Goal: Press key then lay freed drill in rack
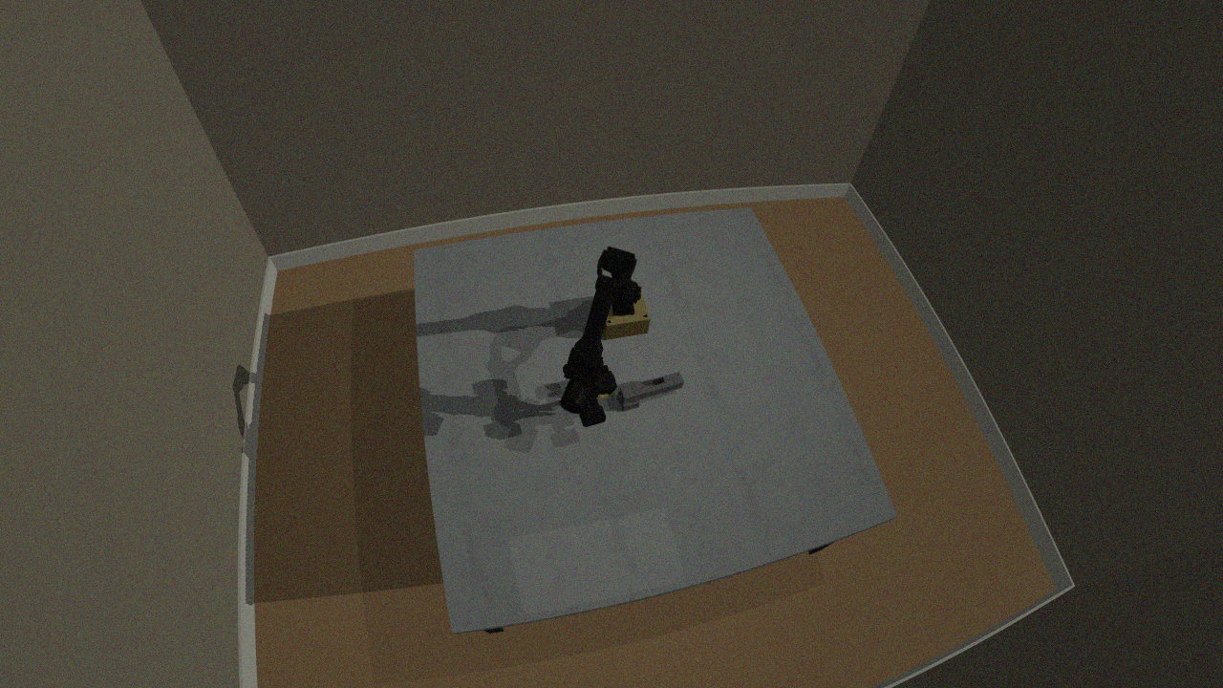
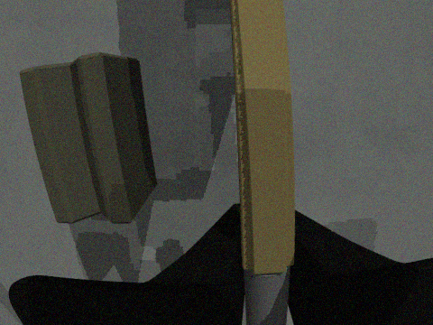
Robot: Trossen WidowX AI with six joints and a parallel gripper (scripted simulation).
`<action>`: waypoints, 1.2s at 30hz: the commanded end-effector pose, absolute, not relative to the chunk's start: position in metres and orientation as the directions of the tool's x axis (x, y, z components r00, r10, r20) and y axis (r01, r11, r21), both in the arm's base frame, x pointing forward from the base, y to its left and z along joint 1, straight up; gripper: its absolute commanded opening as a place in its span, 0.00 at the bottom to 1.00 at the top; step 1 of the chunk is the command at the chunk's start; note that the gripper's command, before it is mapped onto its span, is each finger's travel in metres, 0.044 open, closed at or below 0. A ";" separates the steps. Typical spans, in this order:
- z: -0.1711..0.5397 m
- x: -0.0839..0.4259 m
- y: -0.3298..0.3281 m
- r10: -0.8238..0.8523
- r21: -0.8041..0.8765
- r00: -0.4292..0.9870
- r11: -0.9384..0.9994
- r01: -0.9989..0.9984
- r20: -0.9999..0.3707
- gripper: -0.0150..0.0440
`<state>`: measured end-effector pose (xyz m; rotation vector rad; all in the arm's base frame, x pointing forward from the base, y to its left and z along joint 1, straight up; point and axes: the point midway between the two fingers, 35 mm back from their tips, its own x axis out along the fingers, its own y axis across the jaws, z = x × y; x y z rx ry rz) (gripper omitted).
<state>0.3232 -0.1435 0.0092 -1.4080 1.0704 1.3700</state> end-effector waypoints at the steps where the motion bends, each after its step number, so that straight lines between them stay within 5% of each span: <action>1: 0.012 0.324 -0.144 -0.010 -0.023 0.026 -0.243 -0.970 -1.000 0.25; 36: 0.024 0.322 -0.143 -0.010 -0.023 0.026 -0.243 -0.970 -1.000 0.25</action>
